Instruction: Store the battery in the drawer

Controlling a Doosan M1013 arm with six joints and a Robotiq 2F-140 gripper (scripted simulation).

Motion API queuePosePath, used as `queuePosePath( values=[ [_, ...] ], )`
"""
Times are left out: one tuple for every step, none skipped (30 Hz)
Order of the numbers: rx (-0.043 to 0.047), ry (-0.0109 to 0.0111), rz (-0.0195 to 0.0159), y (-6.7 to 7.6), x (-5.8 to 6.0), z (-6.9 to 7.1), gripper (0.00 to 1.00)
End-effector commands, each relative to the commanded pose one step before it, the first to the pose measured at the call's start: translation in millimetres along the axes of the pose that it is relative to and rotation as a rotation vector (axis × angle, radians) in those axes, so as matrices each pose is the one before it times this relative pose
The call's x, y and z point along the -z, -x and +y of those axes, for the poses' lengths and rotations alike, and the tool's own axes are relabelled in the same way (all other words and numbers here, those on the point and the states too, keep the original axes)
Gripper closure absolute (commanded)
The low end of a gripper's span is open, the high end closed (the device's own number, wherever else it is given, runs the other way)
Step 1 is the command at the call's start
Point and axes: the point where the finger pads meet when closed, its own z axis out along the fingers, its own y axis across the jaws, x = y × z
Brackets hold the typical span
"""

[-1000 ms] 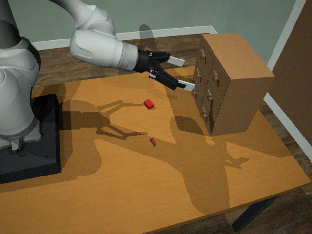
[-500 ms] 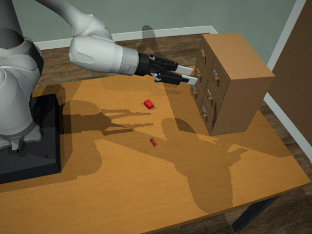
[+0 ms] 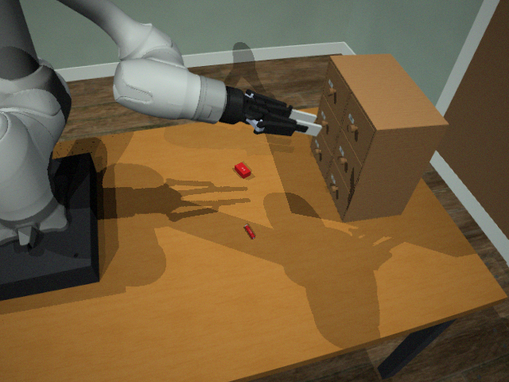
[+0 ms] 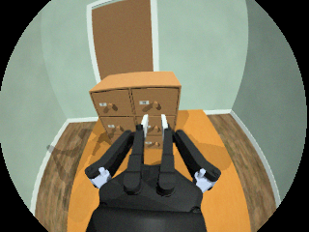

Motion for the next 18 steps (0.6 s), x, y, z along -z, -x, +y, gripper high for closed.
queuePosePath(
  values=[
    [-0.00016, -0.00006, 0.00013, -0.17, -1.59, 0.00, 0.80],
    [0.00000, 0.00000, 0.00000, -0.06, -1.17, 0.00, 0.80],
    [0.00000, 0.00000, 0.00001, -0.07, -1.45, 0.00, 0.80],
    [0.00000, 0.00000, 0.00000, -0.10, -1.75, 0.00, 0.80],
    [0.00000, 0.00000, 0.00000, -0.10, -2.03, 0.00, 0.80],
    [0.00000, 0.00000, 0.00000, -0.12, -2.31, 0.00, 0.80],
    [0.00000, 0.00000, 0.00000, -0.13, -2.57, 0.00, 0.80],
    [0.00000, 0.00000, 0.00000, -0.14, -2.81, 0.00, 0.80],
    [0.00000, 0.00000, 0.00000, -0.15, -3.02, 0.00, 0.80],
    [0.00000, 0.00000, 0.00000, 0.00, 0.00, 0.00, 0.80],
    [0.00000, 0.00000, 0.00000, 0.00, 0.00, 0.00, 0.80],
    [0.00000, 0.00000, 0.00000, -0.17, -3.20, 0.00, 0.80],
    [0.00000, 0.00000, 0.00000, -0.17, -3.35, 0.00, 0.80],
    [0.00000, 0.00000, 0.00000, -0.17, -3.45, 0.00, 0.80],
    [0.00000, 0.00000, 0.00000, -0.18, -3.52, 0.00, 0.80],
    [0.00000, 0.00000, 0.00000, -0.18, -3.54, 0.00, 0.80],
    [0.00000, 0.00000, 0.00000, -0.18, -3.52, 0.00, 0.80],
    [0.00000, 0.00000, 0.00000, -0.17, -3.45, 0.00, 0.80]
  ],
)
